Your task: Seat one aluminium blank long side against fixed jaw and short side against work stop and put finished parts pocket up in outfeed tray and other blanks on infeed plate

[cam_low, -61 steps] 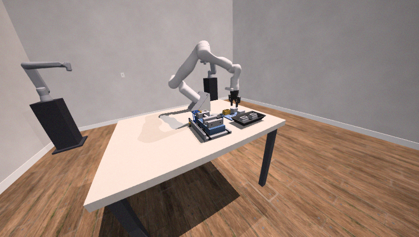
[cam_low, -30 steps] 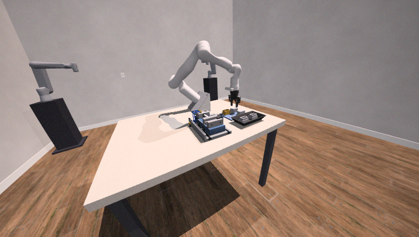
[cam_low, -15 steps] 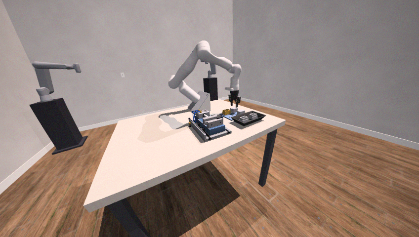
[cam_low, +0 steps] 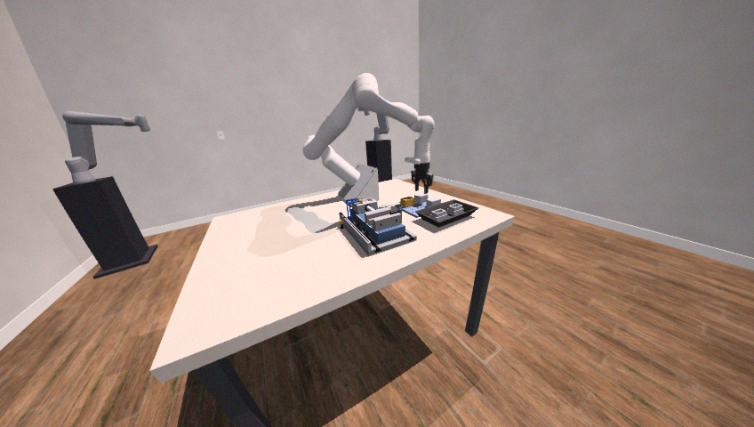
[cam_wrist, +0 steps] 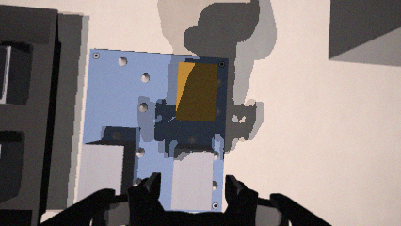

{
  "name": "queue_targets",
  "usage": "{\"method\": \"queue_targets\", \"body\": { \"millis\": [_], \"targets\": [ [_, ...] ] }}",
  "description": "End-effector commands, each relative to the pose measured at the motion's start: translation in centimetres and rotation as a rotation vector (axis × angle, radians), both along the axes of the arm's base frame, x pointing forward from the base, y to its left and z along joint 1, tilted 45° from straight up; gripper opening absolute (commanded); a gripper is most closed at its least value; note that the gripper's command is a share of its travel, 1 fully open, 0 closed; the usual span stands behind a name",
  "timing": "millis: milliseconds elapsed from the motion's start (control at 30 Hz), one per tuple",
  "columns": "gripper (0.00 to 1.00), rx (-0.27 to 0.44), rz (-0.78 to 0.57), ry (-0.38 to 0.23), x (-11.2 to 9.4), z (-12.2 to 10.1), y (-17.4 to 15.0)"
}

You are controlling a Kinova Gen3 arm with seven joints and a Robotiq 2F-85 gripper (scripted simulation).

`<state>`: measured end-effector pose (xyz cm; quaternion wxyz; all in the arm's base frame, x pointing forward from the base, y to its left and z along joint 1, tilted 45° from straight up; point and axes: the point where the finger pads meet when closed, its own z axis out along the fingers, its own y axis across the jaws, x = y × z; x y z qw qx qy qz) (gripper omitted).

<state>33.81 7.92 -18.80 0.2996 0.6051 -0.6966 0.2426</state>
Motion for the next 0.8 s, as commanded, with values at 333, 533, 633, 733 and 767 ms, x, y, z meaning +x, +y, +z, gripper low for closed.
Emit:
{"method": "queue_targets", "body": {
  "millis": [333, 533, 633, 733, 767],
  "targets": [
    [0.67, 0.004, 0.000, -0.007, 0.37, -0.16, -0.10],
    [0.67, 0.004, 0.000, -0.007, 0.37, -0.16, -0.10],
    [0.67, 0.004, 0.000, -0.007, 0.37, -0.16, -0.10],
    [0.67, 0.004, 0.000, -0.007, 0.37, -0.16, -0.10],
    [0.67, 0.004, 0.000, -0.007, 0.37, -0.16, -0.10]
  ]
}}
